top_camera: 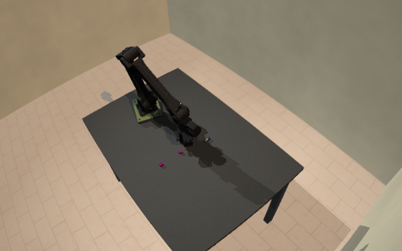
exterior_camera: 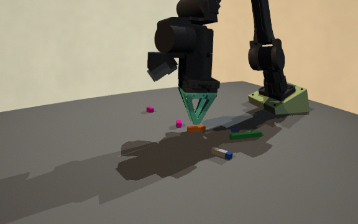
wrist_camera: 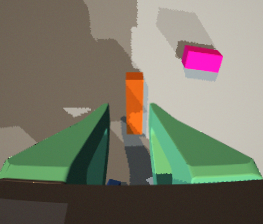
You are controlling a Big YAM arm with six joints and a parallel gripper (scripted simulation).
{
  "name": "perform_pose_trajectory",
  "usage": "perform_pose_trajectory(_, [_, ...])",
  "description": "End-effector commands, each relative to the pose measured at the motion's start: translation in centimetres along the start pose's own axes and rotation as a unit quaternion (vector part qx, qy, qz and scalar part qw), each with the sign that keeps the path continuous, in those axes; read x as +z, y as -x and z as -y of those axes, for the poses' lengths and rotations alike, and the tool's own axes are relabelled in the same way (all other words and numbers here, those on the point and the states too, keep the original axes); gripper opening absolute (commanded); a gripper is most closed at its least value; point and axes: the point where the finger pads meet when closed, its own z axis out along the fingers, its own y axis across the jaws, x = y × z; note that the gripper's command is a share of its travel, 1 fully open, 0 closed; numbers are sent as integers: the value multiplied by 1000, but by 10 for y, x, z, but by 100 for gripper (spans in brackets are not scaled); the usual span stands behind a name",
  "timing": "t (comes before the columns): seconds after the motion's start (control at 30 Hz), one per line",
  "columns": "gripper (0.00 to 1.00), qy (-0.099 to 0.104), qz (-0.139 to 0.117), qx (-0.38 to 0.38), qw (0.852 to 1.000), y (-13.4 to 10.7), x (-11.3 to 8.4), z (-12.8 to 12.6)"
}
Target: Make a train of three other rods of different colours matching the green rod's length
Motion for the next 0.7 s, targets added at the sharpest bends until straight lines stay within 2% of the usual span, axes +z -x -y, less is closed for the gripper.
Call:
perform_pose_trajectory(0.0, [23,2,4,-2,1000,0,1,3])
perform_pose_trajectory(0.3, [23,10,10,-1,1000,-8,-5,-1])
perform_pose_trajectory(0.67, [23,5,5,1,1000,-11,-1,1])
